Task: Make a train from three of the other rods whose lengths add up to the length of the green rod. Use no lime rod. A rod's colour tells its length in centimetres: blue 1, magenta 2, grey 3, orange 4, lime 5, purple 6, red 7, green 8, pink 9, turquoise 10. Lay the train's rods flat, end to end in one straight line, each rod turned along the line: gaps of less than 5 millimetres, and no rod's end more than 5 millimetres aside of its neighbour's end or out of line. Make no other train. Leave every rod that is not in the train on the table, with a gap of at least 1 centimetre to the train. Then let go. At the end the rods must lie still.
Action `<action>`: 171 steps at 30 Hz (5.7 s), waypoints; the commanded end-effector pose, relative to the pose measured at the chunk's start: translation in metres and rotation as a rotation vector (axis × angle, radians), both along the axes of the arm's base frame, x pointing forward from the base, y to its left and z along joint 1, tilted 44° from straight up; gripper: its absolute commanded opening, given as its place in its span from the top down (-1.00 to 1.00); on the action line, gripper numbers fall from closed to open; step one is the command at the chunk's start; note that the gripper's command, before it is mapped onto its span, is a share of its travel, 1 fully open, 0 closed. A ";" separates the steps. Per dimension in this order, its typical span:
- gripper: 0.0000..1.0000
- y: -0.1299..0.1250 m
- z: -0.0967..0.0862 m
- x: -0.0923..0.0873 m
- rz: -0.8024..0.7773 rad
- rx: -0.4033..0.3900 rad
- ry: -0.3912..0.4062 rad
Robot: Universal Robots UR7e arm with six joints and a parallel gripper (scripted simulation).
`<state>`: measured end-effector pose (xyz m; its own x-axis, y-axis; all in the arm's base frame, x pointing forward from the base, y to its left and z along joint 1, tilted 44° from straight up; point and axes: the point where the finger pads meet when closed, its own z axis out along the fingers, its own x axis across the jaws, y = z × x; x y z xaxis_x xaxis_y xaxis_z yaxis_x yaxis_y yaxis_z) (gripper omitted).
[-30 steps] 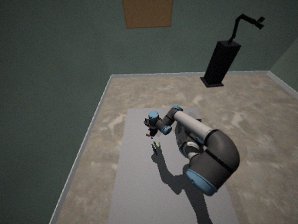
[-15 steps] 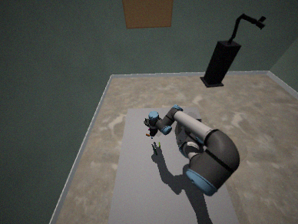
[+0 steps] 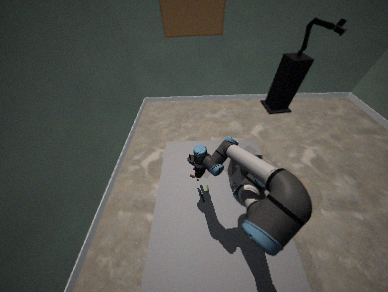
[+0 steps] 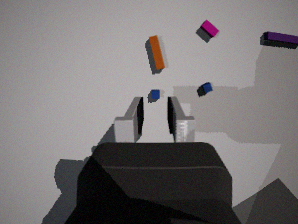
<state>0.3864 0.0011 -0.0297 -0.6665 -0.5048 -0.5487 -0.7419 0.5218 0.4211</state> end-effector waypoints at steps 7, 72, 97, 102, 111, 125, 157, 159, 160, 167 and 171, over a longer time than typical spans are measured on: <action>-0.07 0.004 -0.004 0.001 0.000 -0.001 -0.001; -0.07 0.035 -0.037 0.004 0.000 -0.001 -0.001; -0.07 0.036 -0.038 0.004 0.000 -0.001 -0.001; -0.07 0.037 -0.039 0.005 0.000 -0.001 -0.001; -0.07 0.043 -0.046 0.005 0.000 -0.001 -0.001; -0.07 0.047 -0.050 0.006 0.000 -0.001 -0.001; -0.07 0.047 -0.050 0.006 0.000 -0.001 -0.001; -0.07 0.047 -0.050 0.006 0.000 -0.001 -0.001; 0.52 0.047 -0.050 0.006 0.000 -0.001 -0.001; 0.52 0.047 -0.050 0.006 0.000 -0.001 -0.001; 0.52 0.047 -0.050 0.006 0.000 -0.001 -0.001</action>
<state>0.3917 0.0483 -0.0793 -0.6665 -0.5048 -0.5485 -0.7418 0.5219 0.4212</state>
